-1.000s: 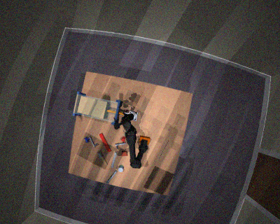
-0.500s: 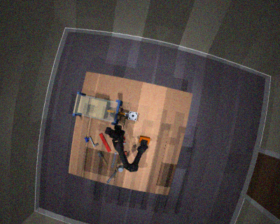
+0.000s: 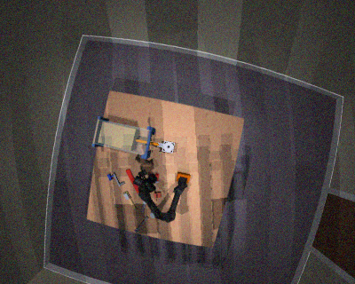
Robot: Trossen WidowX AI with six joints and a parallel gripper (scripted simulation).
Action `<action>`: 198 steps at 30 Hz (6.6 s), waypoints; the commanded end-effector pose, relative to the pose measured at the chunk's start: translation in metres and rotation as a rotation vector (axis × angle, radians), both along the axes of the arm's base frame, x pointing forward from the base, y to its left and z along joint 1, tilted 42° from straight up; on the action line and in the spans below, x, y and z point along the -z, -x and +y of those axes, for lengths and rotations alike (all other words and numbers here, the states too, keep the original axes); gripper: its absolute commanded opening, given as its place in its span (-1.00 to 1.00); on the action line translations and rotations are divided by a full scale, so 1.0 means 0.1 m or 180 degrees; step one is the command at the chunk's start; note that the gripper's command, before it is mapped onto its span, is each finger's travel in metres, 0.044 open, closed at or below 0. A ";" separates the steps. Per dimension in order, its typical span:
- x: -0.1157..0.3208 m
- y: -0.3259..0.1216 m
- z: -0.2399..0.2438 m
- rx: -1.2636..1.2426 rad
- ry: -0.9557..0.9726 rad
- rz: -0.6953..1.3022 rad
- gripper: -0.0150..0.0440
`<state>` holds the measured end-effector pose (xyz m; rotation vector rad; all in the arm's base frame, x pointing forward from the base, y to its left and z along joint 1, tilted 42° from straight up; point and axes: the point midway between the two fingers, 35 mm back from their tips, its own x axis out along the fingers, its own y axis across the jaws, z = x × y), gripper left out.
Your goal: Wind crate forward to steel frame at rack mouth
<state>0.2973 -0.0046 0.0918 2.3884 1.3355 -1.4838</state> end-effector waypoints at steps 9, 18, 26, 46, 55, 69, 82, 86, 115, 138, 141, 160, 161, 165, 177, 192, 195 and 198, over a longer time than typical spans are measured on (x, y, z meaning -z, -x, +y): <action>-0.05 0.39 0.51 0.0263 -0.0144 0.1039 1.00; 0.12 0.39 0.72 0.0263 -0.0142 0.1038 1.00; 0.23 0.42 0.87 0.0260 -0.0151 0.1039 1.00; 0.31 0.40 0.94 0.0262 -0.0142 0.1019 0.38; 0.31 0.40 0.94 0.0262 -0.0142 0.1019 -0.36; 0.26 0.38 0.89 0.0279 -0.0137 0.1019 -0.49; -0.81 0.39 -0.10 0.0553 -0.0145 0.1059 -0.49; -0.81 0.39 -0.10 0.0553 -0.0145 0.1059 -0.49; -0.20 0.21 -1.06 0.1008 -0.0052 0.1435 -0.49; 0.80 0.61 -2.25 0.1489 -0.0093 0.1949 -0.49; 0.94 0.71 -2.38 0.1542 -0.0114 0.2016 -0.49; 1.39 1.07 -2.66 0.1754 -0.0051 0.2186 -0.49; 1.39 1.07 -2.66 0.1762 -0.0030 0.2180 -0.49; 1.39 1.07 -2.66 0.1823 0.0156 0.2128 -0.49; 1.39 1.07 -2.66 0.2011 0.0766 0.1948 -0.49; 1.40 1.06 -2.66 0.2231 0.1536 0.1700 -0.49; 1.40 1.06 -2.66 0.2277 0.1712 0.1641 -0.49; 1.40 1.06 -2.66 0.2314 0.1854 0.1591 -0.49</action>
